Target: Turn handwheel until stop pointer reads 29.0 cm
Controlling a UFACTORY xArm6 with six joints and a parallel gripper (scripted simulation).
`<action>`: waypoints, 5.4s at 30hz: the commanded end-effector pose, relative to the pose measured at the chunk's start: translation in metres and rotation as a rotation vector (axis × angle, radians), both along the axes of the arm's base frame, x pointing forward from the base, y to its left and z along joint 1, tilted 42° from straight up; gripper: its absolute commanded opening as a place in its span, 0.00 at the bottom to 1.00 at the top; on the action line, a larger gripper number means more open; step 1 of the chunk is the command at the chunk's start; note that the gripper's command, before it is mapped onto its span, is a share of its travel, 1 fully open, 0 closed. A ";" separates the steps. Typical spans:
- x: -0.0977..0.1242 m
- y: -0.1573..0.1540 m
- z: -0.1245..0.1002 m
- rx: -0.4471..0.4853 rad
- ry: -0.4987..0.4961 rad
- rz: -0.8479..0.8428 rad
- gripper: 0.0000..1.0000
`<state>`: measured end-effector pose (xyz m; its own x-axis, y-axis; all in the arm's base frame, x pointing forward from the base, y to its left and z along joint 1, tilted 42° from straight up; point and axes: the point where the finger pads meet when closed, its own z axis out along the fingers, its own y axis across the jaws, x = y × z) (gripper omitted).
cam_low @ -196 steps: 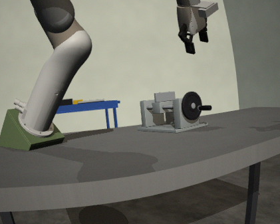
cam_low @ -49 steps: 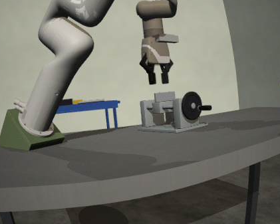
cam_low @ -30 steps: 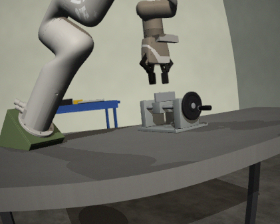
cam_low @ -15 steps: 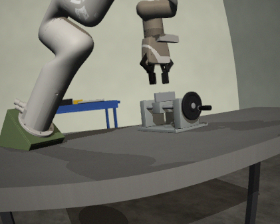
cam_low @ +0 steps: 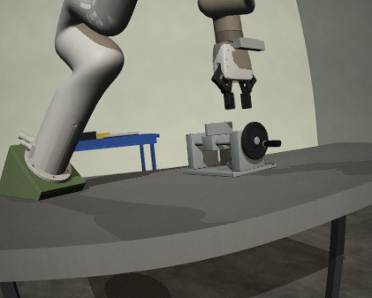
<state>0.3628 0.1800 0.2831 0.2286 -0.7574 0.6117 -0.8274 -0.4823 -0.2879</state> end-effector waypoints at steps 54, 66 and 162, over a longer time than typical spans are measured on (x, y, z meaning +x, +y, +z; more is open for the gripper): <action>0.058 -0.108 0.030 0.008 0.002 0.006 0.57; 0.076 -0.123 0.004 0.008 0.002 0.006 0.57; 0.083 -0.129 -0.006 0.008 0.002 0.006 0.06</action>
